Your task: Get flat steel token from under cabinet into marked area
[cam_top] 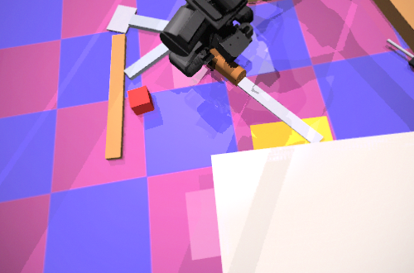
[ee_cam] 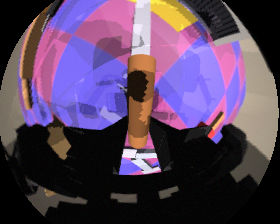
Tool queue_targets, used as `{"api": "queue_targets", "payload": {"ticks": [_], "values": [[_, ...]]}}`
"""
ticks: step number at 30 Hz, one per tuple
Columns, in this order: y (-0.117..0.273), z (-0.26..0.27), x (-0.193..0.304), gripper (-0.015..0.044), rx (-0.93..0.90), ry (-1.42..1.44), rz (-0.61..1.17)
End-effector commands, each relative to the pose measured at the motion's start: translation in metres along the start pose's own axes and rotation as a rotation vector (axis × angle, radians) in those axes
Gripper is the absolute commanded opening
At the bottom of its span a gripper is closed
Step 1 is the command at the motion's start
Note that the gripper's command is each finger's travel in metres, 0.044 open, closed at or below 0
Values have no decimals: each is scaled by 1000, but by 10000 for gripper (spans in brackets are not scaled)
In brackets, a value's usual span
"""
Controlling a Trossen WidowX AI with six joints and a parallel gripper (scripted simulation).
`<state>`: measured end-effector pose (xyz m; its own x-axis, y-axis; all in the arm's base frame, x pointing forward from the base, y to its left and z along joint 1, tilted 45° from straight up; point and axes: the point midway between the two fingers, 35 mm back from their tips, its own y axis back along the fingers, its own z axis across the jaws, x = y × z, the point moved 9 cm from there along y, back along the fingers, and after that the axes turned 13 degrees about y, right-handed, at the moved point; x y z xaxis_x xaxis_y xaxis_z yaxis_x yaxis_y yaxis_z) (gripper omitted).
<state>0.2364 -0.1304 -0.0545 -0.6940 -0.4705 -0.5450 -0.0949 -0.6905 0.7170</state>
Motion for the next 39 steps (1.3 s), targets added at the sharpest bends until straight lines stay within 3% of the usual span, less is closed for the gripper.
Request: {"api": "queue_targets", "payload": {"ticks": [1, 39], "values": [[2, 3, -5, 0, 7, 2, -3], [1, 25, -44, 0, 5, 4, -5]]}}
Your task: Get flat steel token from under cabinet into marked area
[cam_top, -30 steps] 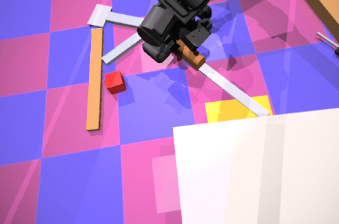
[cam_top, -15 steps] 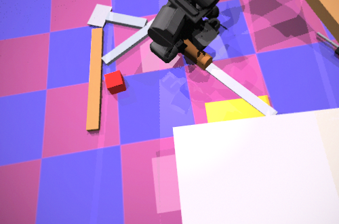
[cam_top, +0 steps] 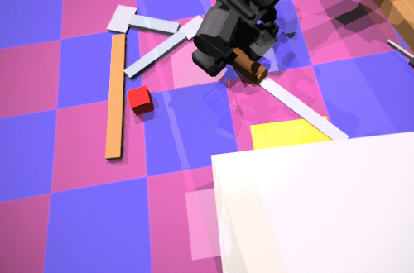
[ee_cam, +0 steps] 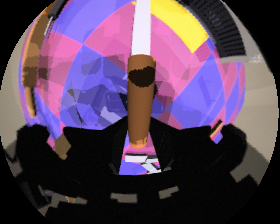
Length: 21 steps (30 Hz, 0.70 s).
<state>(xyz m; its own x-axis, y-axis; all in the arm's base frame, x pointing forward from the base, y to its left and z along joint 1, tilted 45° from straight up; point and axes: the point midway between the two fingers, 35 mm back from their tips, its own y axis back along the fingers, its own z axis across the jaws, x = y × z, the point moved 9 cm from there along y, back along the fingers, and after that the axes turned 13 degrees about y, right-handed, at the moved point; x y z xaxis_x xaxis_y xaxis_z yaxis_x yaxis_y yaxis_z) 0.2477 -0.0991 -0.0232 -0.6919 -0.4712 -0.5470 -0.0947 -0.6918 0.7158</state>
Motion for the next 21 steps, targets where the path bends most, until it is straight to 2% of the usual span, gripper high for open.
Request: {"api": "queue_targets", "payload": {"ticks": [1, 21], "values": [[2, 3, -5, 0, 6, 1, -4], [1, 16, -26, 0, 5, 1, -5]]}}
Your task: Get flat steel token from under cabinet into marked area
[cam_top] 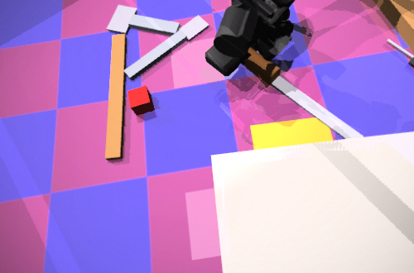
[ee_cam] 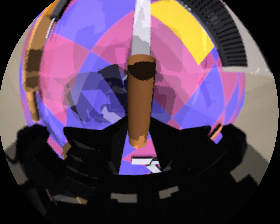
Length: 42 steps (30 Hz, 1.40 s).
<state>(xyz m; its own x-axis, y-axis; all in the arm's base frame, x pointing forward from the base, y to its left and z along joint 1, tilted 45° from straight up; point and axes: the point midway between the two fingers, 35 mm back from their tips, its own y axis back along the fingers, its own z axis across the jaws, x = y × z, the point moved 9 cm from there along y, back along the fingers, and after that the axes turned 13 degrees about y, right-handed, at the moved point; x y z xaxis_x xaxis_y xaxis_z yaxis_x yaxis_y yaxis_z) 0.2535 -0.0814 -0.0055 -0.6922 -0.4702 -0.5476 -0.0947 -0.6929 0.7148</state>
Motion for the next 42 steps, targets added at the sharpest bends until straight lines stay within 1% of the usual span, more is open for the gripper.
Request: {"api": "queue_targets", "payload": {"ticks": [1, 42], "values": [[2, 3, -5, 0, 6, 2, -4], [1, 34, -36, 0, 4, 1, -5]]}}
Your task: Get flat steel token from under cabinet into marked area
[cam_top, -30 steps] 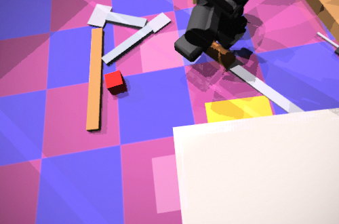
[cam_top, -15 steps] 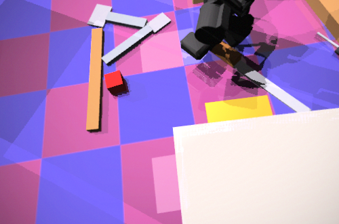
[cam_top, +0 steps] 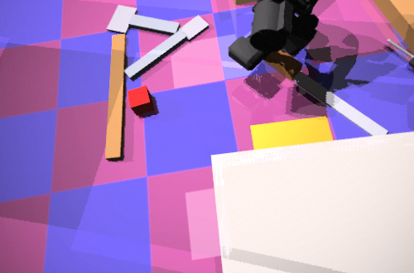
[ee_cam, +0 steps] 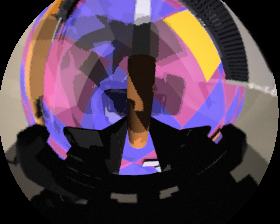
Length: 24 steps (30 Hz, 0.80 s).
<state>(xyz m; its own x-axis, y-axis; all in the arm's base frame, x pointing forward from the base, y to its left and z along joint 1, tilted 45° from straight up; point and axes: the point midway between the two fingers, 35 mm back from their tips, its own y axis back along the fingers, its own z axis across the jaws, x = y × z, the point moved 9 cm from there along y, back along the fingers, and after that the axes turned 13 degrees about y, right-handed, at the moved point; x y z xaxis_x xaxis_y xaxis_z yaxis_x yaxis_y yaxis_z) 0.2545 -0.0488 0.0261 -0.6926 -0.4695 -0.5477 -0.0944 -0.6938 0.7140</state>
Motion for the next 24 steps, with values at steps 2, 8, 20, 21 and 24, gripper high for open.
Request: {"api": "queue_targets", "payload": {"ticks": [2, 8, 20, 21, 24], "values": [[1, 5, -4, 0, 5, 2, -5], [1, 9, -8, 0, 4, 2, -5], [1, 19, -16, 0, 4, 1, -5], [1, 19, -17, 0, 4, 1, -5], [1, 22, -19, 0, 4, 1, -5]]}}
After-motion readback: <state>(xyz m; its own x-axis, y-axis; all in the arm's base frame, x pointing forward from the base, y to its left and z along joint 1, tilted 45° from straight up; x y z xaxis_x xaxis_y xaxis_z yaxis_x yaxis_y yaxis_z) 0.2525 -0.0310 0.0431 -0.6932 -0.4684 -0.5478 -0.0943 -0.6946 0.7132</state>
